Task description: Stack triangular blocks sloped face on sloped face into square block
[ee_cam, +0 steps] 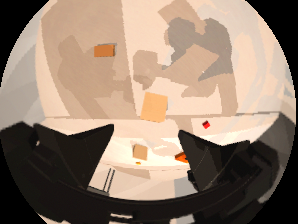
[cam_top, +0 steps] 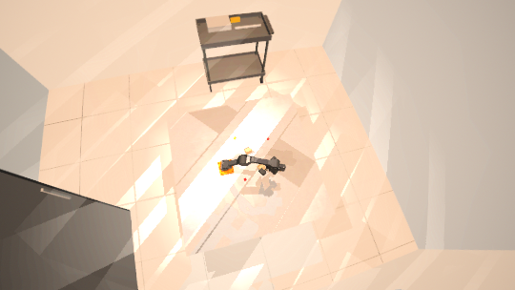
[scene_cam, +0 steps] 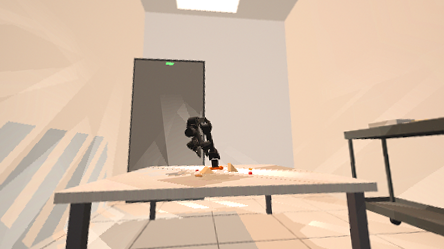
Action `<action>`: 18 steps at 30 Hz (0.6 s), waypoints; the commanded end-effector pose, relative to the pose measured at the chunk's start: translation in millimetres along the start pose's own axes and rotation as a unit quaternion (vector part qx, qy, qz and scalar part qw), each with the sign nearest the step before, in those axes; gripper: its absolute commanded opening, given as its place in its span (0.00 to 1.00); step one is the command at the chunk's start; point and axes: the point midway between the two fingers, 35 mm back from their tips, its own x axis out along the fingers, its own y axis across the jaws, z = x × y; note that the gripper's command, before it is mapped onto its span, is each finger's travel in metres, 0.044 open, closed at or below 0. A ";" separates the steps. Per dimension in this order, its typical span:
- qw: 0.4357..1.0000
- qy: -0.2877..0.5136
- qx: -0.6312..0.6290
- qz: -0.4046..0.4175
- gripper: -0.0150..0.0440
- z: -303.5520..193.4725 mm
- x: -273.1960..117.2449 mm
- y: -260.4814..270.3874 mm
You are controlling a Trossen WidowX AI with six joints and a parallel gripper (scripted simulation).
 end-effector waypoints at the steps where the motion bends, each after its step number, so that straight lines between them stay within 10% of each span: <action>1: 0.999 0.007 0.034 -0.012 1.00 5.9 3.7 -9.7; 18: 0.998 0.033 0.041 -0.029 1.00 3.9 98.9 -14.2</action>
